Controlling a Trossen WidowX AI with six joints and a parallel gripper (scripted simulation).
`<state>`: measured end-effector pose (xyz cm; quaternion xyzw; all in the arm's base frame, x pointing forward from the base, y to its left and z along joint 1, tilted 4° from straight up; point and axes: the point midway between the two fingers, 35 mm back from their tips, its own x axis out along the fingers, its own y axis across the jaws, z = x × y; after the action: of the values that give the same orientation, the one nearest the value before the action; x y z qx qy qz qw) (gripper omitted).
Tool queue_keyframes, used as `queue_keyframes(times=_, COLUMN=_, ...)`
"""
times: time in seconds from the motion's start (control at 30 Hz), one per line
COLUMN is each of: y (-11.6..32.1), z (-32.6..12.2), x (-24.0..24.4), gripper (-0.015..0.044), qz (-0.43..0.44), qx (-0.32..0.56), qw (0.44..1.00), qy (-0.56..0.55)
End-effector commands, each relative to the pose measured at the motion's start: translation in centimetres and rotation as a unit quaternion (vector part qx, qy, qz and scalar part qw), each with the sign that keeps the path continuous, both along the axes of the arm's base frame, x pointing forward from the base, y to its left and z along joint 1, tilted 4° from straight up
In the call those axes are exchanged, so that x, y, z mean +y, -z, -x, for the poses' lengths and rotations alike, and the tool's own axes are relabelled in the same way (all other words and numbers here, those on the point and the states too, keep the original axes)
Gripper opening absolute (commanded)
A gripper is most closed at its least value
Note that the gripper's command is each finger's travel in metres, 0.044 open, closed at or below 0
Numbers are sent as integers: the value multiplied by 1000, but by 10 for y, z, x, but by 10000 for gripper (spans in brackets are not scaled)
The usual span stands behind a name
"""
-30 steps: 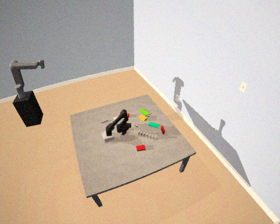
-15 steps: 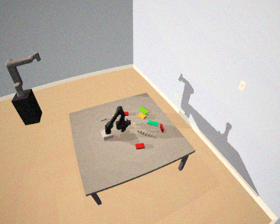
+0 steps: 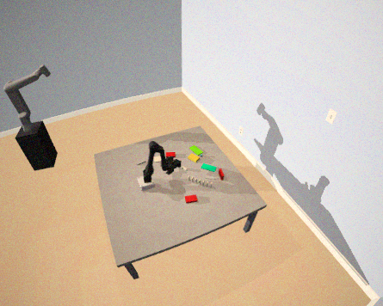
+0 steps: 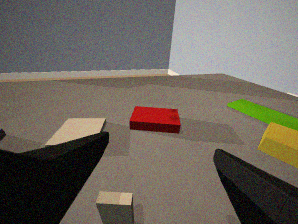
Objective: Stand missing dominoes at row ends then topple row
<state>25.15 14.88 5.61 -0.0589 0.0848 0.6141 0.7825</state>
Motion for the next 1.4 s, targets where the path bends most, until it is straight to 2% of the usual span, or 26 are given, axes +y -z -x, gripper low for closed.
queue_keyframes(times=0.0, y=2, z=-33, x=27, gripper=440, qz=129, qx=54, qw=990, qy=31)
queue_keyframes(times=0.13, y=4, z=-30, x=39, gripper=440, qz=258, qx=100, qw=960, qy=39)
queue_keyframes(times=0.2, y=-4, z=-30, x=43, gripper=440, qz=314, qx=92, qw=944, qy=42)
queue_keyframes(times=0.57, y=-38, z=9, x=28, gripper=440, qz=520, qx=90, qw=849, qy=18)
queue_keyframes(times=0.87, y=-55, z=34, x=9, gripper=440, qz=596, qx=95, qw=797, qy=-8)
queue_keyframes(times=1.27, y=-55, z=34, x=9, gripper=440, qz=596, qx=95, qw=797, qy=-8)
queue_keyframes(times=1.37, y=-41, z=31, x=11, gripper=440, qz=596, qx=95, qw=797, qy=-8)
